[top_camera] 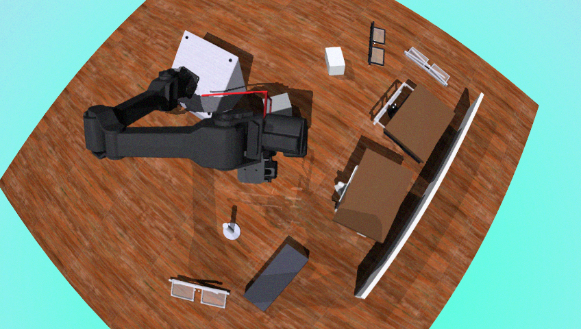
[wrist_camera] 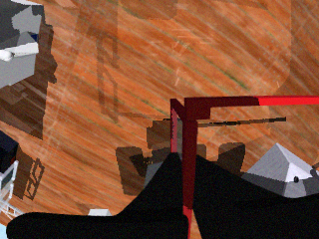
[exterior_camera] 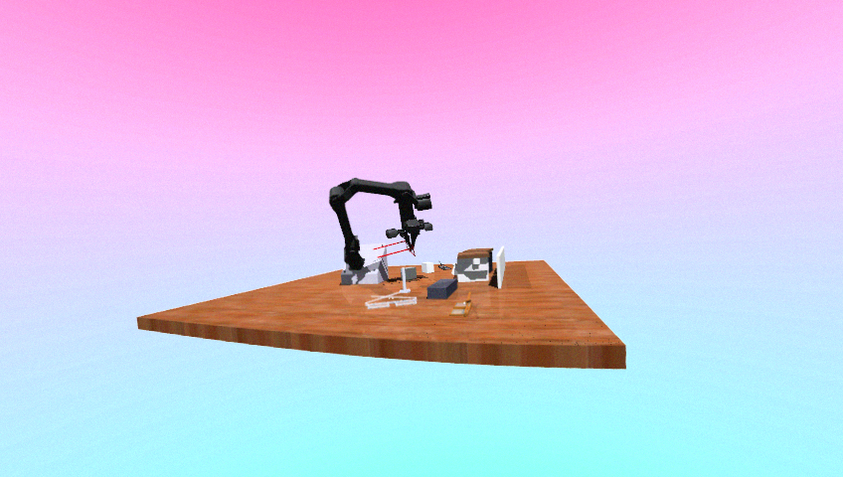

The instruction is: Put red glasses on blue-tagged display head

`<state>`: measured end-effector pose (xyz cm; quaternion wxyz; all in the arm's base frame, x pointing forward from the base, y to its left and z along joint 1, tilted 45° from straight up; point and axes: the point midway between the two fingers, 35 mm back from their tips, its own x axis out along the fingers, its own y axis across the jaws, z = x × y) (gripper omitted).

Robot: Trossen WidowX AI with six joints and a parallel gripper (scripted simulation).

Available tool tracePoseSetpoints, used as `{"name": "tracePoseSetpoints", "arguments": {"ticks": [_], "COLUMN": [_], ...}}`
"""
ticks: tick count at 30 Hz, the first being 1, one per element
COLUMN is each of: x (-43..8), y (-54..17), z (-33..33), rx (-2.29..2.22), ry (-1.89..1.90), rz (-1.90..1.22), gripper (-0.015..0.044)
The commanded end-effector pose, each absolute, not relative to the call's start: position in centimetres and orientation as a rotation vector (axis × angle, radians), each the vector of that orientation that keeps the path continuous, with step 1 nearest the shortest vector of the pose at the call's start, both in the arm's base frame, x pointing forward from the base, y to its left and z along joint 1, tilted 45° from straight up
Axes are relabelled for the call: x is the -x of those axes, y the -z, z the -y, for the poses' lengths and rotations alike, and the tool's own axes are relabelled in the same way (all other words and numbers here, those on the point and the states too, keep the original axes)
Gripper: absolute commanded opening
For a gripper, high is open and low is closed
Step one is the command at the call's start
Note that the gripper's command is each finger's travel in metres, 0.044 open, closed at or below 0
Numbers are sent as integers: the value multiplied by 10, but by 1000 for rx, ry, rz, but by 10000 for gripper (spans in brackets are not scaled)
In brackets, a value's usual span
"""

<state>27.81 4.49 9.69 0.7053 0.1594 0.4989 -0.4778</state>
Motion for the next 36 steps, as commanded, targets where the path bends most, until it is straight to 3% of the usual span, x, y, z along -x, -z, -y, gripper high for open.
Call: {"name": "tracePoseSetpoints", "arguments": {"ticks": [1,36], "x": [-277,-263], "y": [-105,-161], "z": [-41,-4], "rx": [-305,334], "ry": [989,194], "rz": [-1160,-1398], "gripper": [0,0]}}
